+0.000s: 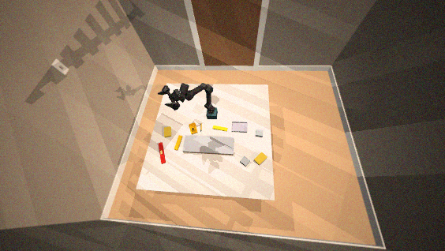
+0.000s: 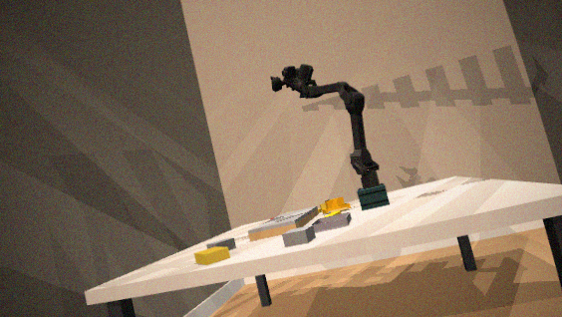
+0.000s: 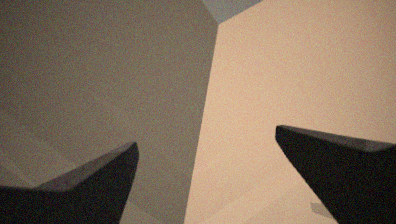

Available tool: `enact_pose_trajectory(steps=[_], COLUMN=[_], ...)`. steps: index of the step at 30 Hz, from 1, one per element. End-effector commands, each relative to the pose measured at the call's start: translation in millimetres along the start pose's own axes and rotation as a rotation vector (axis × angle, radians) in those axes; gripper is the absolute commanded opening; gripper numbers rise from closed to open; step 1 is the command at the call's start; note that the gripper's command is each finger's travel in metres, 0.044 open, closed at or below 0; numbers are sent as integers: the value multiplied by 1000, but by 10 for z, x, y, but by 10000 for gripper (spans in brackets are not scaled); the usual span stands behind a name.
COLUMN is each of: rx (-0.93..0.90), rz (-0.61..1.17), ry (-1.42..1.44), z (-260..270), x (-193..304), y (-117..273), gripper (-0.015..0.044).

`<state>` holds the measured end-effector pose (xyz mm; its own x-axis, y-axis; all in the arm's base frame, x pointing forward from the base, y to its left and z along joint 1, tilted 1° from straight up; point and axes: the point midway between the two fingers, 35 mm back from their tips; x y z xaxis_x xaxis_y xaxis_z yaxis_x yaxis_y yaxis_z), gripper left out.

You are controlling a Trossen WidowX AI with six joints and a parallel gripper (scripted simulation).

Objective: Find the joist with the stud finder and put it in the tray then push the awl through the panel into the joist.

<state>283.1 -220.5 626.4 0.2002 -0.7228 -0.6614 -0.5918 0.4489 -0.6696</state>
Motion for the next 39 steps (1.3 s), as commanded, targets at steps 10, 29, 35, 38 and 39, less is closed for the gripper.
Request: enact_pose_trajectory(steps=[10,29,35,38,39], rx=[-373,-1181,-1488,-1603,-1611], rz=[562,1228,1363,1399,1401], ry=[235,303,183,114,109], z=[750,1367,1459,1483,1484], x=[2040,3712,3673,3579,3571], y=[649,3301,4293,4644,4667], gripper=[440,440,440,440,440])
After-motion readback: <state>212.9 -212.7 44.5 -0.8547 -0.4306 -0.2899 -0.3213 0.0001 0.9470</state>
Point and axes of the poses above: the point midway between the two fingers, 35 mm back from their tips, its own y axis back along the fingers, its own z axis across the jaws, x = y × z, and after that the axes turned 6 degrees about y, right-handed
